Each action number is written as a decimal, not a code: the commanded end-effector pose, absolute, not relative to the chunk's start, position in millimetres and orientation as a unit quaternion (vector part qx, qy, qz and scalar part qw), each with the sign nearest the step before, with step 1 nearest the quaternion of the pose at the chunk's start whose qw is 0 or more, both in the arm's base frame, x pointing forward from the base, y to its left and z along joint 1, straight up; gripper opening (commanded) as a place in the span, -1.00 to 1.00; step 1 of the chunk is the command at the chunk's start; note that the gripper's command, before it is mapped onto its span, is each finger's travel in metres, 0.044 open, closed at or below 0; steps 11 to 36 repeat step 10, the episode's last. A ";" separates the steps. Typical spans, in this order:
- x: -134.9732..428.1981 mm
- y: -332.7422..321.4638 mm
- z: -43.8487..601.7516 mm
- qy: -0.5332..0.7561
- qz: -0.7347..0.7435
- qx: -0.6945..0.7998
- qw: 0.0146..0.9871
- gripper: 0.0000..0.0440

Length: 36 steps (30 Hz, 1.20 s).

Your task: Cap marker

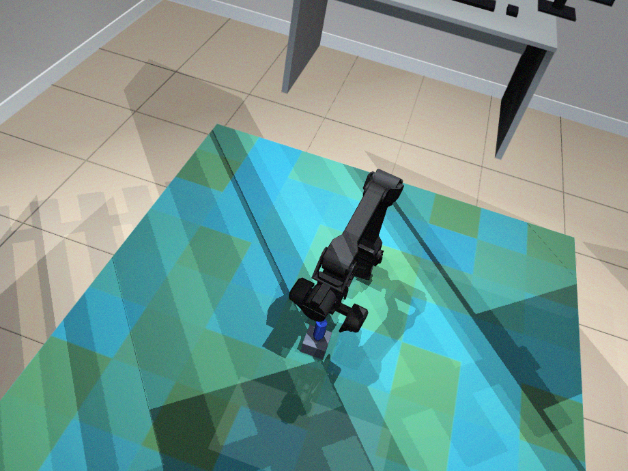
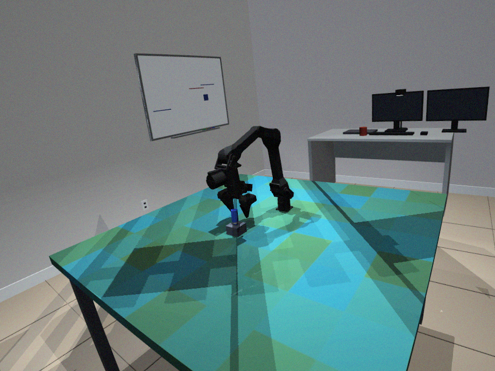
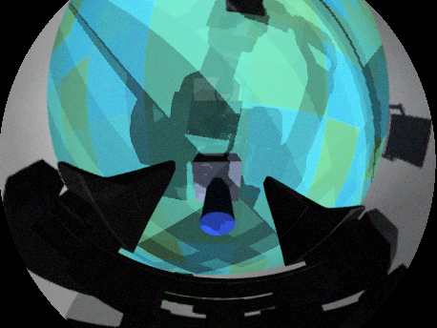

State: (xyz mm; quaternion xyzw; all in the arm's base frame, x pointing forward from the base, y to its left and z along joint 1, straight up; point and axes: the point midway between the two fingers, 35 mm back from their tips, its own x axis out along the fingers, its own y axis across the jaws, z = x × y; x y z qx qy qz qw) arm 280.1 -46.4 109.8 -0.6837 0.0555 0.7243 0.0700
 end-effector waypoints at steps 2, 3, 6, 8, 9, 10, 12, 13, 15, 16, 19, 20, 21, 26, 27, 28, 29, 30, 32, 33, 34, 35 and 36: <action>283.4 -46.5 130.1 0.054 0.707 -0.702 0.070 1.00; 283.6 -46.7 133.2 0.054 0.704 -0.705 0.070 1.00; 283.8 -47.4 141.9 0.055 0.697 -0.712 0.071 1.00; 283.6 -48.0 147.7 0.056 0.692 -0.716 0.072 1.00; 283.4 -48.3 150.5 0.057 0.690 -0.718 0.073 1.00; 283.1 -48.5 153.2 0.058 0.688 -0.720 0.074 1.00; 283.1 -48.5 153.2 0.058 0.688 -0.720 0.074 1.00; 283.1 -48.5 153.2 0.058 0.688 -0.720 0.074 1.00; 283.1 -48.5 153.2 0.058 0.688 -0.720 0.074 1.00; 283.1 -48.5 153.2 0.058 0.688 -0.720 0.074 1.00; 283.1 -48.5 153.2 0.058 0.688 -0.720 0.074 1.00; 283.1 -48.5 153.2 0.058 0.688 -0.720 0.074 1.00; 283.1 -48.5 153.2 0.058 0.688 -0.720 0.074 1.00; 283.1 -48.5 153.2 0.058 0.688 -0.720 0.074 1.00; 283.1 -48.5 153.2 0.058 0.688 -0.720 0.074 1.00; 283.1 -48.5 153.2 0.058 0.688 -0.720 0.074 1.00; 283.1 -48.5 153.2 0.058 0.688 -0.720 0.074 1.00; 283.1 -48.5 153.2 0.058 0.688 -0.720 0.074 1.00; 283.1 -48.5 153.2 0.058 0.688 -0.720 0.074 1.00; 283.1 -48.5 153.2 0.058 0.688 -0.720 0.074 1.00; 283.1 -48.5 153.2 0.058 0.688 -0.720 0.074 1.00; 283.1 -48.5 153.2 0.058 0.688 -0.720 0.074 1.00; 283.1 -48.5 153.2 0.058 0.688 -0.720 0.074 1.00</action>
